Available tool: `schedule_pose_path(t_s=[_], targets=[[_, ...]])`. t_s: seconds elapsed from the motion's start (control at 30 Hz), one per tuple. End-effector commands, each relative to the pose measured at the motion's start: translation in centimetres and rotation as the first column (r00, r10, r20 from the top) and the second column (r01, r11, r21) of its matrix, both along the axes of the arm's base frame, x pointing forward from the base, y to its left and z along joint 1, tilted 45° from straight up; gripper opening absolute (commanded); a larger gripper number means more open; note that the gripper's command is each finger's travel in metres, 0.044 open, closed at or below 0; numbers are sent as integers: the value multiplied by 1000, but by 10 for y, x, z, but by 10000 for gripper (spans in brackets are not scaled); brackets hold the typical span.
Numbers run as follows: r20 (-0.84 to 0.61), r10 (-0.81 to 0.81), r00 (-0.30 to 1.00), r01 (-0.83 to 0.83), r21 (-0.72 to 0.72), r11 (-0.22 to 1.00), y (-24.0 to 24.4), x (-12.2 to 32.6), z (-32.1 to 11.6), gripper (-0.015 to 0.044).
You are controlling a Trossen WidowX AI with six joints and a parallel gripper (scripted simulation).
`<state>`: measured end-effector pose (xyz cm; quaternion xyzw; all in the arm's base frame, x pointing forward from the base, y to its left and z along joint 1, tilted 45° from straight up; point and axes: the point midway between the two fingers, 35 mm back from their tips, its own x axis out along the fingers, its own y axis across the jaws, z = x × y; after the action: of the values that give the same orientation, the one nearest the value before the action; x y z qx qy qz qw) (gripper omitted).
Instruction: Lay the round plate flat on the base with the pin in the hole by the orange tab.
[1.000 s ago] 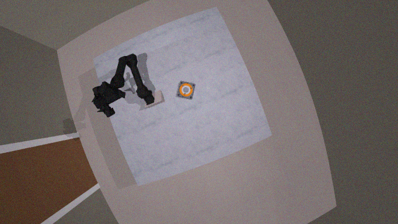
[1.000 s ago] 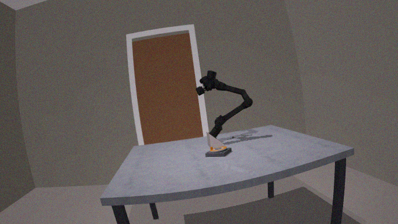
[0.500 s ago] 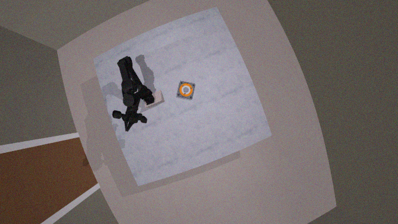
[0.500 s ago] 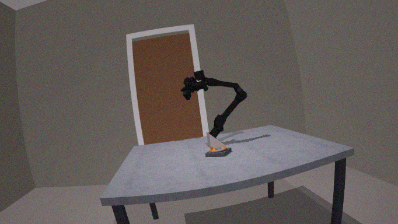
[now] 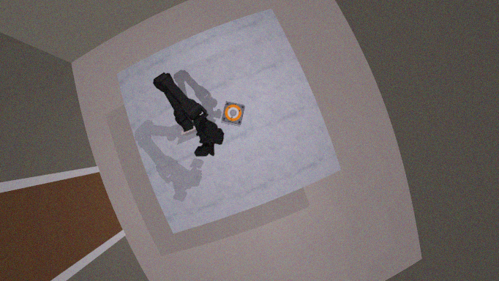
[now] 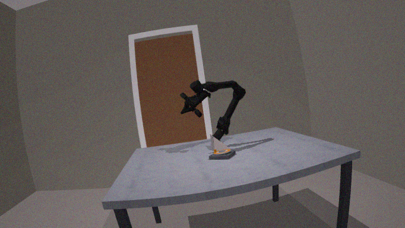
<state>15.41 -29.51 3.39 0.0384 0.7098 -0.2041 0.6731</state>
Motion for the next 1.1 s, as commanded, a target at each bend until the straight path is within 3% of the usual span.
schedule_pose_path(t_s=[0.0, 0.17, 0.37, 0.73, 1.07], targets=[[94, 159, 983, -178, 250, 952, 55, 51, -25, 0], [187, 236, 954, -298, 465, 834, 113, 86, -38, 0], [307, 236, 922, -387, 762, 519, 217, 127, -40, 0], [314, 228, 922, -387, 785, 484, 227, 134, -40, 0], [315, 227, 922, -387, 786, 483, 259, 132, -72, 0]])
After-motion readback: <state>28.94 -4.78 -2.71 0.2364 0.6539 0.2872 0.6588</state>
